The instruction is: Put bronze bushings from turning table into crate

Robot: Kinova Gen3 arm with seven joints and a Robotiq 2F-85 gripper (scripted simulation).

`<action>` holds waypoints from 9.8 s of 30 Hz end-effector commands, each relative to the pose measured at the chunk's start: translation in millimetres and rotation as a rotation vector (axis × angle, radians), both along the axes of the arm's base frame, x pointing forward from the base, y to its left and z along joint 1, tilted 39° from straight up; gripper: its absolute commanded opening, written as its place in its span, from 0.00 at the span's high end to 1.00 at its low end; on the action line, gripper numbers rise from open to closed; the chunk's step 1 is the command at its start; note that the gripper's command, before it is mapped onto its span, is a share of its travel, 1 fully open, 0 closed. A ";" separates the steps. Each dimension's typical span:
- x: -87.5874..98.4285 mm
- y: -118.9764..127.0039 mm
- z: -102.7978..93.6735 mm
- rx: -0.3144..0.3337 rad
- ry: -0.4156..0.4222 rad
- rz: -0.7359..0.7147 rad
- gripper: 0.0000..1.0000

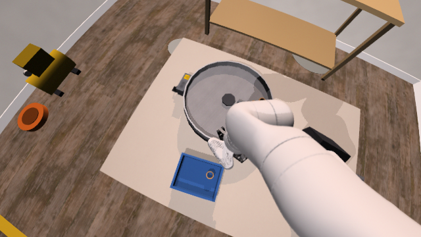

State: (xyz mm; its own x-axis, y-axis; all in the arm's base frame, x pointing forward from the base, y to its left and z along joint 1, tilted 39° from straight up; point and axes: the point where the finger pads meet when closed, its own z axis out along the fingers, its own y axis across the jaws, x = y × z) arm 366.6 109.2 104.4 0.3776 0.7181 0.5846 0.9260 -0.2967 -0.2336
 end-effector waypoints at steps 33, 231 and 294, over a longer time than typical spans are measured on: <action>-12.2 -89.5 -76.4 0.001 0.003 -0.005 0.86; -30.5 -183.3 -238.2 0.000 0.004 -0.006 1.00; -27.8 -184.4 -239.0 0.001 0.006 -0.006 1.00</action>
